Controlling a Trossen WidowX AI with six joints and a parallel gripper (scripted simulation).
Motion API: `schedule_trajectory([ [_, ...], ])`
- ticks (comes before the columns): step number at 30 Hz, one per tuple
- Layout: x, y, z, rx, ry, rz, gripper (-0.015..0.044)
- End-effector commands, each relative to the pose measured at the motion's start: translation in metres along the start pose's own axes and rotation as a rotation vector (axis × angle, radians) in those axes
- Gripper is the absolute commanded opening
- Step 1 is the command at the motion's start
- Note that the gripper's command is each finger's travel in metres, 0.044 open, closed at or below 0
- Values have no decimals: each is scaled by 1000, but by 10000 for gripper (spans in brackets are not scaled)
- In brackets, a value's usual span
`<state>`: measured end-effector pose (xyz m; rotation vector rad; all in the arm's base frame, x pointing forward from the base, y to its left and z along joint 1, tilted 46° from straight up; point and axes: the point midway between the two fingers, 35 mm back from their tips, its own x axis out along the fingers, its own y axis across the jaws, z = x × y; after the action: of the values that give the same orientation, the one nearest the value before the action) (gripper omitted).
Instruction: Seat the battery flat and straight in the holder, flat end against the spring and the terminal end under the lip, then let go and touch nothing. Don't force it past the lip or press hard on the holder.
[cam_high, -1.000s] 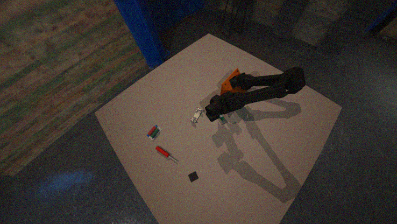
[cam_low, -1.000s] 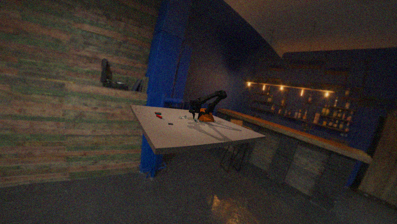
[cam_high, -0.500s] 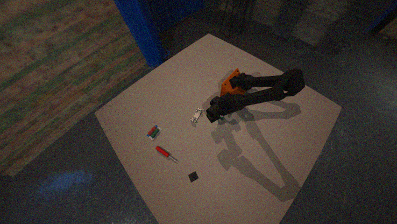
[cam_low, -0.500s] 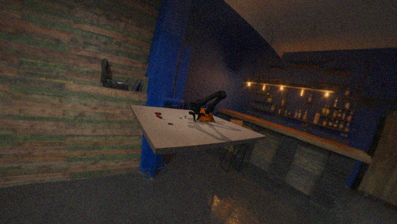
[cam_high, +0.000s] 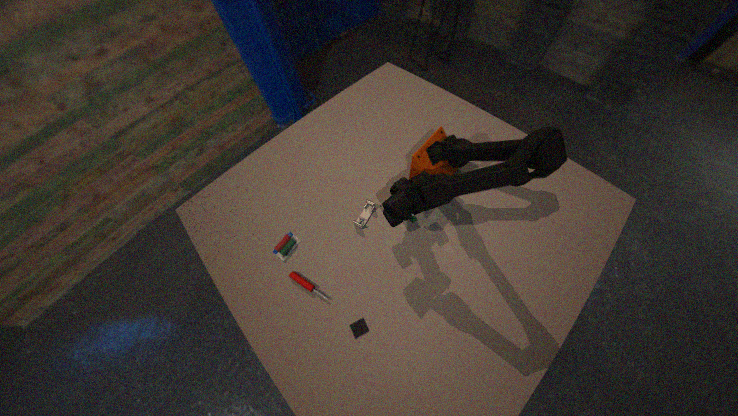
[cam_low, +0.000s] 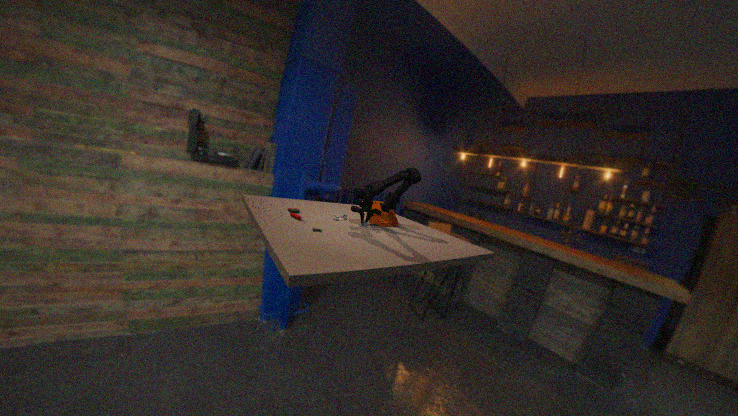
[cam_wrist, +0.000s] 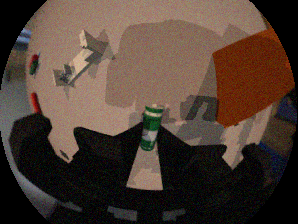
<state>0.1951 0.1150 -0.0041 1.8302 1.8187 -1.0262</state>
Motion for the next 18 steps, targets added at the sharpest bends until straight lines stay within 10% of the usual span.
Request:
schedule_trajectory([
  [1,-16,3,0,-9,-6,10,70],
  [18,-54,36,11,244,2,3,70],
])
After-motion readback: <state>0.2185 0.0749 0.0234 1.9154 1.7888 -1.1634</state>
